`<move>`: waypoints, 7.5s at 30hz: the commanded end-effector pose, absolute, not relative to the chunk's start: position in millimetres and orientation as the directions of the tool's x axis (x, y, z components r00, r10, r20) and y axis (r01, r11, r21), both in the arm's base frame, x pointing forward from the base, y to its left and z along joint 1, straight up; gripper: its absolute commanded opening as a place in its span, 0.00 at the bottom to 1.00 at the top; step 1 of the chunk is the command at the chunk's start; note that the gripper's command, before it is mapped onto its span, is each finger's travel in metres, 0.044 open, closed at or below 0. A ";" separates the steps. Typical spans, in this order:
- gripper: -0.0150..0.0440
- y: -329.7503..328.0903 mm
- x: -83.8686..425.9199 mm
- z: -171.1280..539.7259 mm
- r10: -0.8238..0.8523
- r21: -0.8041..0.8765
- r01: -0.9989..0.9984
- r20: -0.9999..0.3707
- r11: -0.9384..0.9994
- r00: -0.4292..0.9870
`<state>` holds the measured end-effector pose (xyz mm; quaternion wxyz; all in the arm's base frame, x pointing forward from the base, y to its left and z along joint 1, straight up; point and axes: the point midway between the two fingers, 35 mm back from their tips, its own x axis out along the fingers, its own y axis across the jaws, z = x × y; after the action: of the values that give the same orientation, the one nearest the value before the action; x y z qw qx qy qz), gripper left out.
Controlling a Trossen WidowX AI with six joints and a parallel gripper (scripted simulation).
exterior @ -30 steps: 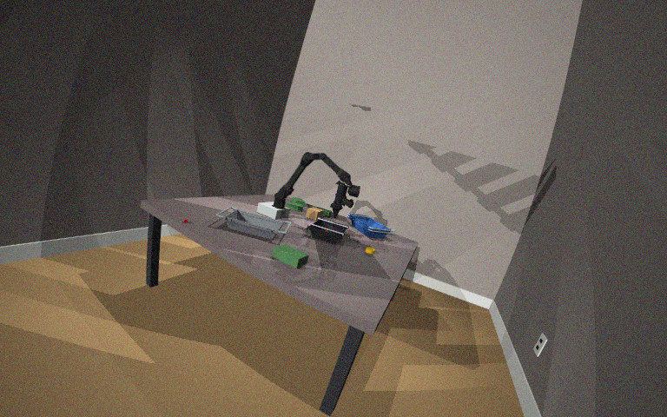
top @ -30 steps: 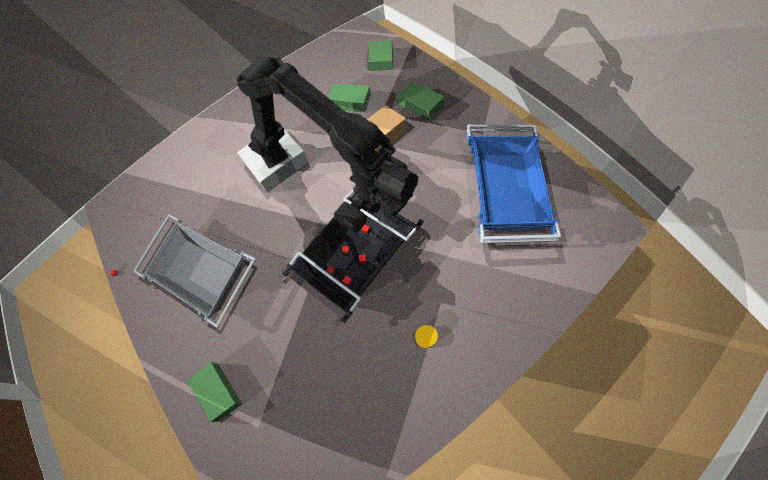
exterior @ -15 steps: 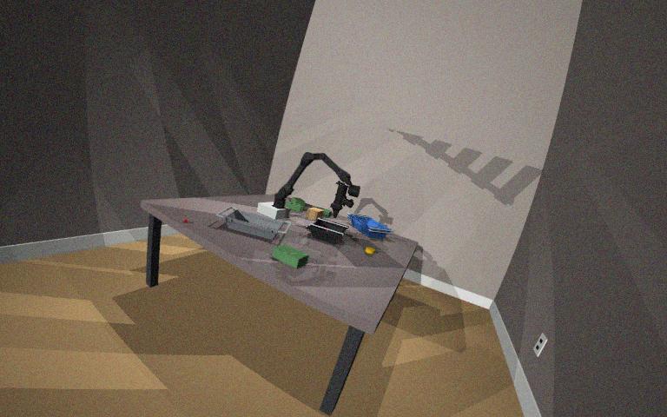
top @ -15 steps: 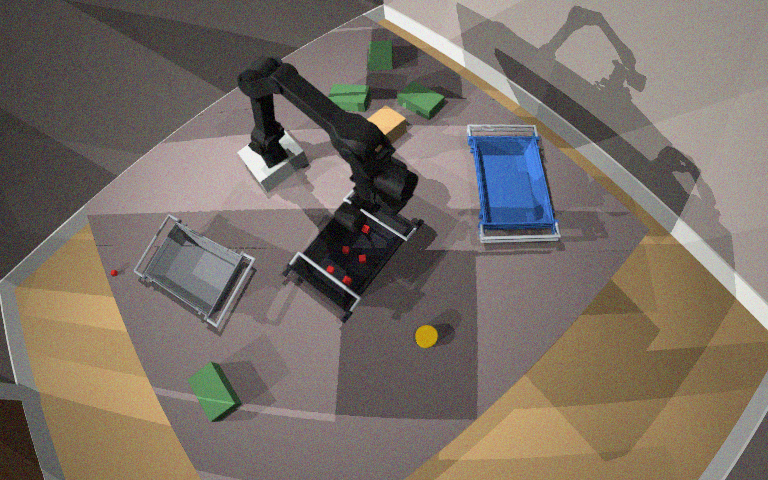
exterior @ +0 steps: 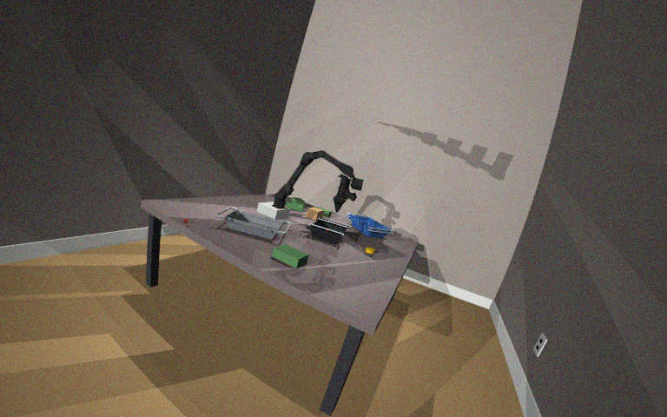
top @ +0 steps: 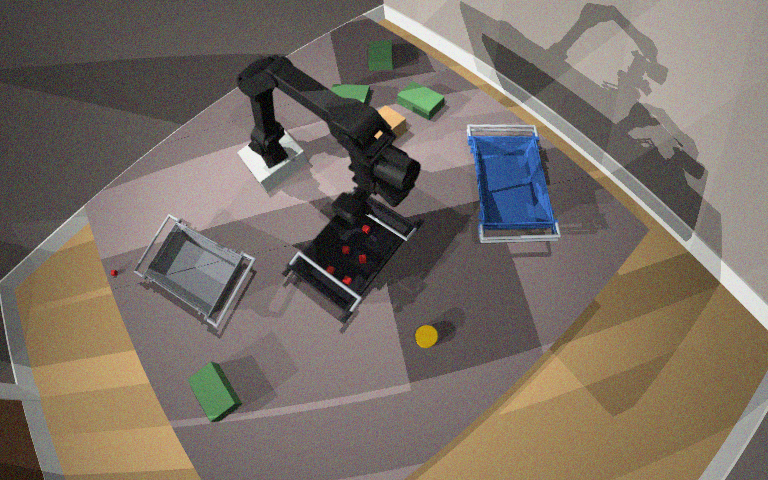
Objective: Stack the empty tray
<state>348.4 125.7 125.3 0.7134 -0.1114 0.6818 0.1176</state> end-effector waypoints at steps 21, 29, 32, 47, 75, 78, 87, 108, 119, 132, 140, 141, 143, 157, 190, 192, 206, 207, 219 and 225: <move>1.00 -89.8 333.5 144.1 0.001 0.044 0.733 -0.998 0.678 0.059; 1.00 -202.1 258.3 114.7 -0.017 0.041 0.999 -0.999 -0.026 0.040; 1.00 -233.0 219.9 103.6 -0.021 0.037 0.950 -0.999 -0.310 0.032; 1.00 -277.5 111.0 76.0 -0.020 0.024 0.507 -1.000 -0.862 0.013; 0.93 -278.7 114.1 -7.3 -0.020 0.023 0.507 -1.000 -0.862 0.013; 0.85 -278.7 114.1 -7.3 -0.020 0.023 0.507 -1.000 -0.862 0.013; 0.64 -278.7 114.1 -7.3 -0.020 0.023 0.507 -1.000 -0.862 0.013; 0.40 -278.7 114.1 -7.3 -0.020 0.023 0.507 -1.000 -0.862 0.013; 0.28 -279.1 114.2 -4.3 -0.020 0.023 0.507 -1.000 -0.862 0.013; 0.25 -277.7 113.3 71.8 -0.020 0.024 0.507 -1.000 -0.862 0.013; 0.25 -277.9 113.3 73.6 -0.020 0.024 0.507 -1.000 -0.862 0.013; 0.25 -278.5 113.6 74.9 -0.020 0.024 0.507 -1.000 -0.862 0.013; 0.25 -280.6 114.4 79.2 -0.020 0.024 0.507 -1.000 -0.862 0.013; 0.25 -300.0 122.1 133.1 -0.022 0.026 0.507 -1.000 -0.862 0.014; 0.25 -306.6 124.6 170.4 -0.022 0.026 0.507 -1.000 -0.862 0.014; 0.25 -306.6 124.6 170.4 -0.022 0.026 0.507 -1.000 -0.862 0.014; 0.25 -286.2 165.0 170.6 -0.021 0.027 0.630 -1.000 -0.776 0.017; 0.25 -284.2 168.3 170.6 -0.021 0.027 0.640 -1.000 -0.768 0.017; 0.25 -256.9 206.7 170.8 -0.019 0.028 0.753 -1.000 -0.658 0.021; 0.25 -241.2 224.3 170.9 -0.017 0.028 0.802 -1.000 -0.597 0.022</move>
<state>215.5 -248.8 168.0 0.3091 0.6407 0.2991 -0.6360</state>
